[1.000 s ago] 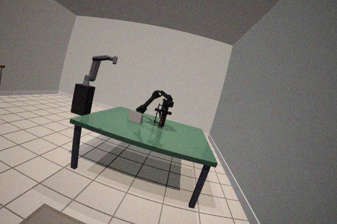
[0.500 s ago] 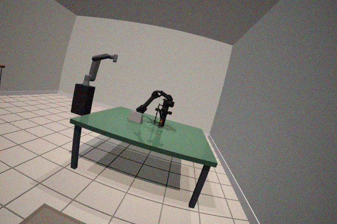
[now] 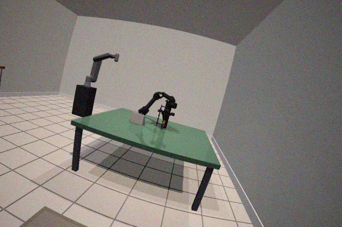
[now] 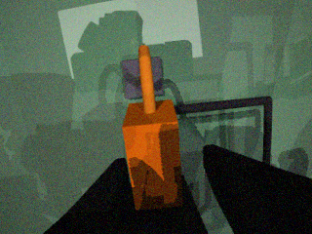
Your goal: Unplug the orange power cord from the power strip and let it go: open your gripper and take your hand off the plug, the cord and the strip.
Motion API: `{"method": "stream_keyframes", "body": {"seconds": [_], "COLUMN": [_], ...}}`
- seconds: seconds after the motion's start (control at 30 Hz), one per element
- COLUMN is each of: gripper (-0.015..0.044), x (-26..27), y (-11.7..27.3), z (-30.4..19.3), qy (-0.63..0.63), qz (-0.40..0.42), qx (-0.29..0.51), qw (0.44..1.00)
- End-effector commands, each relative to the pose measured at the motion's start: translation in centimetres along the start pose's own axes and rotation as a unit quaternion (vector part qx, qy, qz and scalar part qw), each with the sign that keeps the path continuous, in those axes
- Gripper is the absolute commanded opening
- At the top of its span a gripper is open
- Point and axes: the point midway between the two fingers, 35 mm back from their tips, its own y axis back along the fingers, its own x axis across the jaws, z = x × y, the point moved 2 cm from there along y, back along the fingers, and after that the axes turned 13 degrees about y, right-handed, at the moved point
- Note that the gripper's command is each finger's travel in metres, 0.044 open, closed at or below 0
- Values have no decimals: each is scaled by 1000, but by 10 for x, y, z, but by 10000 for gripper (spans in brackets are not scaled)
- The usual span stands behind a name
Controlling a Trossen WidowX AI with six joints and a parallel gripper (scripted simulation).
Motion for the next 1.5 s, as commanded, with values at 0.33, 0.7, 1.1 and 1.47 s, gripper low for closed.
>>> {"method": "stream_keyframes", "body": {"seconds": [0.33,0.7,1.1,1.47], "gripper": [160,107,27,0], "x": [0,0,0,0], "y": [-11,-10,-10,-10], "z": [-5,-5,-5,1], "qy": [-2,0,0,-1], "qz": [1,-1,-1,-1], "qx": [2,1,1,1], "qw": [1000,1000,1000,1000]}}
